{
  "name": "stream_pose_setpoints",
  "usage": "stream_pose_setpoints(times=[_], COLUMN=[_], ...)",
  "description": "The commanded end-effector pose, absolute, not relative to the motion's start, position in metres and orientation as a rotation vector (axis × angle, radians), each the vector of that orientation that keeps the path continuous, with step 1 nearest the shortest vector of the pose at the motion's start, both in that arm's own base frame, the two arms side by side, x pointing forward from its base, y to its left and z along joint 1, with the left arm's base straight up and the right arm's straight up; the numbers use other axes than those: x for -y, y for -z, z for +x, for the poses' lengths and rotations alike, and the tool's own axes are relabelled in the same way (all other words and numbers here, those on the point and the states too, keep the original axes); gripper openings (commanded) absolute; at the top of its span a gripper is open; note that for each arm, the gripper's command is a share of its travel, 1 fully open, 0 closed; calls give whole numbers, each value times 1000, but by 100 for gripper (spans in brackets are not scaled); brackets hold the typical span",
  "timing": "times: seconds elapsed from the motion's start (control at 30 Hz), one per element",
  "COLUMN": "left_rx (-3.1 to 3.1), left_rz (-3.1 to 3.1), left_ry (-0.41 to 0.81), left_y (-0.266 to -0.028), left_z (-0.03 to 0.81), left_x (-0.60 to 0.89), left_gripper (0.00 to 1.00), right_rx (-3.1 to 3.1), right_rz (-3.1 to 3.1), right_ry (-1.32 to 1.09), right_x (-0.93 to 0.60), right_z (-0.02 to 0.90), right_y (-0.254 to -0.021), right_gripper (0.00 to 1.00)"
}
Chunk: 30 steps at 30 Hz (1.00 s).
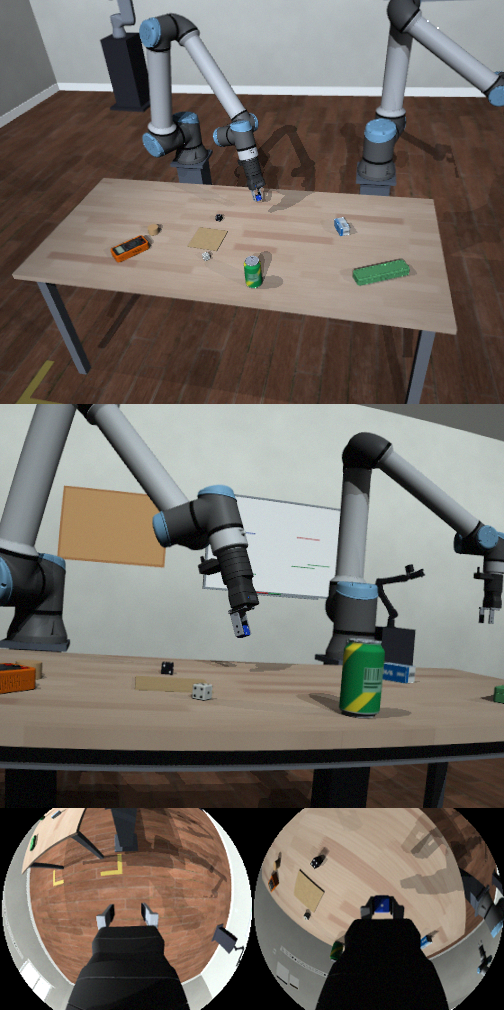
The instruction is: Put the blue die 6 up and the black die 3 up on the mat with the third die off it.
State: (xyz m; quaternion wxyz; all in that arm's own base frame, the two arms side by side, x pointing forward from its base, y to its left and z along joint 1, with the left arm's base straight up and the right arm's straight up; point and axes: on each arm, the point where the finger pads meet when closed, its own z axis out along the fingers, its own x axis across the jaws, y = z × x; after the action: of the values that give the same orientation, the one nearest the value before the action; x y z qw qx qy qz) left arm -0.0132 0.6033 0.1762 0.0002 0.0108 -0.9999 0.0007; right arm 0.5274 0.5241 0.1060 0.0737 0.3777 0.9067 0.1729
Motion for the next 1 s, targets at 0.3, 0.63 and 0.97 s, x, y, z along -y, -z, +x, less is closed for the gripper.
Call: stream_pose_setpoints(times=[0.3,0.63,0.97], left_rx=[3141,3141,3141], left_rz=[34,34,34], left_ry=[0,0,0], left_y=[-177,-177,-177], left_z=[-13,-13,-13], left_x=[-604,-604,-604], left_gripper=[100,100,100], right_rx=[-2481,-2352,-2262], right_rz=[1032,979,941], right_ry=[-975,-1160,-1275], right_x=[-526,-524,-524], right_z=[528,527,526], right_y=[-105,-105,-105], right_gripper=[49,49,49])
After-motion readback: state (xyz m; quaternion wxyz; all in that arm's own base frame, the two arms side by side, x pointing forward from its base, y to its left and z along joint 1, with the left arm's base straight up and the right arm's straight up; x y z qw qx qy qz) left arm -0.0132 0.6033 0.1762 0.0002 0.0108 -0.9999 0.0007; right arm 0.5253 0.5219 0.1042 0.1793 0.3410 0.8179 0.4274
